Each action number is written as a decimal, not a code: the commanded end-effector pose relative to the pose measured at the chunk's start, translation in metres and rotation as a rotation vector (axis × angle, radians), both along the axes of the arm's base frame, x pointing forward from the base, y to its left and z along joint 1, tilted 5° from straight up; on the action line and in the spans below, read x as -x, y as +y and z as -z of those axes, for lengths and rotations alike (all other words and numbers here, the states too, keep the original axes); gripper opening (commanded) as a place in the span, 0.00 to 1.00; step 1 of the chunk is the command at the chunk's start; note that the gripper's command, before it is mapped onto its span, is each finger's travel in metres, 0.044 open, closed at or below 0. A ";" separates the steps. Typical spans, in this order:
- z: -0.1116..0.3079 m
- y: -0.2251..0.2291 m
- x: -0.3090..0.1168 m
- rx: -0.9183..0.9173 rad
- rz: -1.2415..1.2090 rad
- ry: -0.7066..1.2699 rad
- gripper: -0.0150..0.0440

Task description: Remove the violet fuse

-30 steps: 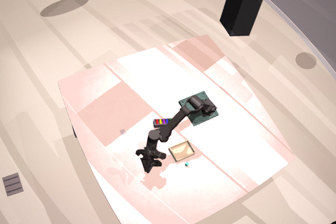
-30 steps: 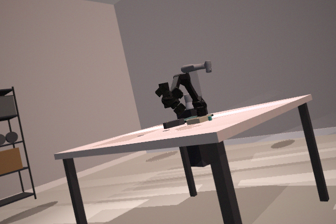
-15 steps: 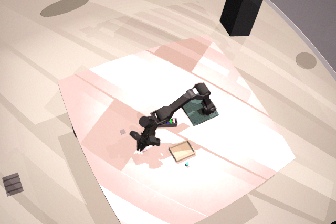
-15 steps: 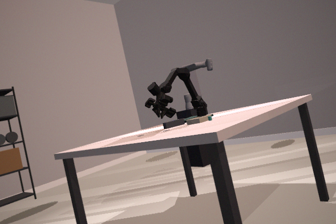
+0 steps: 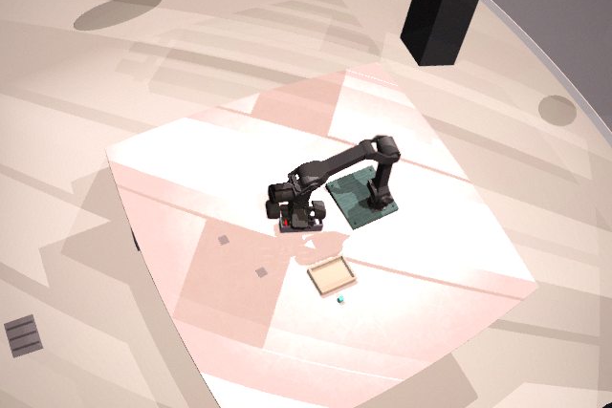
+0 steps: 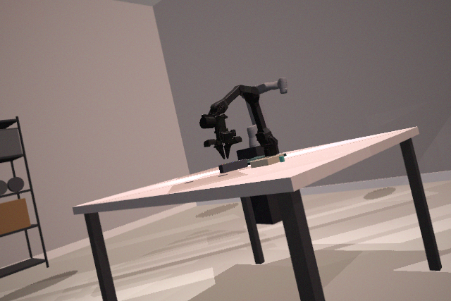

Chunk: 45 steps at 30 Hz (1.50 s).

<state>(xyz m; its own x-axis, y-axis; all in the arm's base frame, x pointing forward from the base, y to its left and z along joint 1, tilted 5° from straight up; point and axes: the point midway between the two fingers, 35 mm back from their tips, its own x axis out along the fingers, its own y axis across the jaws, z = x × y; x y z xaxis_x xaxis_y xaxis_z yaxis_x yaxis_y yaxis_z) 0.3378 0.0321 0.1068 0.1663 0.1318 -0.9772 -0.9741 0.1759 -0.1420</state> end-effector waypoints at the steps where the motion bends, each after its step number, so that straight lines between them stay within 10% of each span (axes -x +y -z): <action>1: -0.006 -0.019 0.036 0.060 0.000 0.105 0.38; 45: 0.025 -0.018 0.035 0.060 0.000 0.105 0.38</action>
<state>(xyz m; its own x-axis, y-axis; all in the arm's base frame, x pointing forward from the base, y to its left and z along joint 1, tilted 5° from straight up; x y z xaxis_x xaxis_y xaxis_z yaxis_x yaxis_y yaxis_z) 0.3029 0.0151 0.0824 0.0618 0.0778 -0.9950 -0.9837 0.1732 -0.0476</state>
